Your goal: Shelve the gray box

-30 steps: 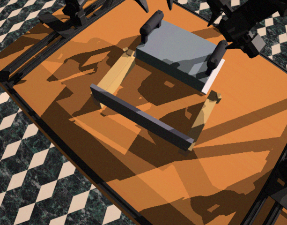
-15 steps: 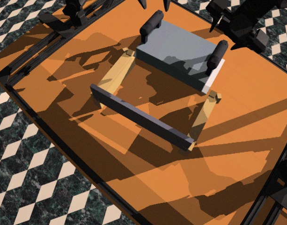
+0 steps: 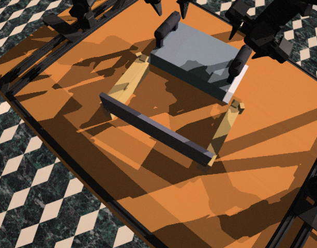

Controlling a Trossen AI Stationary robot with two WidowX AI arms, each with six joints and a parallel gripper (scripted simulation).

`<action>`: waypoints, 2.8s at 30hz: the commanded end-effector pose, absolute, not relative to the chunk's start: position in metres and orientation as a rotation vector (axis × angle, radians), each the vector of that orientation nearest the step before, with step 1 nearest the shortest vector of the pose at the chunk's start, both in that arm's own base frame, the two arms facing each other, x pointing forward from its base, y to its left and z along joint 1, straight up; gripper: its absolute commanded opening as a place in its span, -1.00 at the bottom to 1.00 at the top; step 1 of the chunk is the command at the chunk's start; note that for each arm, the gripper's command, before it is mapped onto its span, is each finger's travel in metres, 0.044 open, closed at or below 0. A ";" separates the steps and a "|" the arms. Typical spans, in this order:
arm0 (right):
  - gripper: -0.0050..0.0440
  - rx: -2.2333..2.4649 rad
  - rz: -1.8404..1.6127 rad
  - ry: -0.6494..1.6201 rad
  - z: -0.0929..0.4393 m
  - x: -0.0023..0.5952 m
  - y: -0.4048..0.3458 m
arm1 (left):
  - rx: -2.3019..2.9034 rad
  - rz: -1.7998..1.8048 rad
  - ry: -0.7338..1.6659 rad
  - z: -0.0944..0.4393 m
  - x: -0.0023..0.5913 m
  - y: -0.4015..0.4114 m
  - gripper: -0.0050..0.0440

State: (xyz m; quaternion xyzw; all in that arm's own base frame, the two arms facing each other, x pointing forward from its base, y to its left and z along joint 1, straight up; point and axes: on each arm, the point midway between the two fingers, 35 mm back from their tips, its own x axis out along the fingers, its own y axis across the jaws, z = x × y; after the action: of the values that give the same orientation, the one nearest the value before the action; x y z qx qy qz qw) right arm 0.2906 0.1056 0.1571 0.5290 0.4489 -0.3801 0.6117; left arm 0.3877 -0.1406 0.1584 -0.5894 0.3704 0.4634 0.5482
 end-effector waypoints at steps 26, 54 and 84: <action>0.76 1.218 -0.885 1.040 0.111 0.292 0.105 | -1.393 1.110 0.878 0.111 0.388 -0.141 0.76; 0.07 1.219 -0.886 1.044 0.086 0.290 0.104 | -1.393 1.110 0.878 0.086 0.386 -0.140 0.07; -0.80 1.219 -0.886 1.044 0.086 0.290 0.104 | -1.393 1.110 0.878 0.086 0.386 -0.140 -0.80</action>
State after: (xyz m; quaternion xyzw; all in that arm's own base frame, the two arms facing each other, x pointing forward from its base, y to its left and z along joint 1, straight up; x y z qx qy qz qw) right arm 0.2897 0.1035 0.0855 0.5269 0.4498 -0.3855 0.6094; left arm 0.3856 -0.1400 0.0864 -0.5866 0.3718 0.4671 0.5473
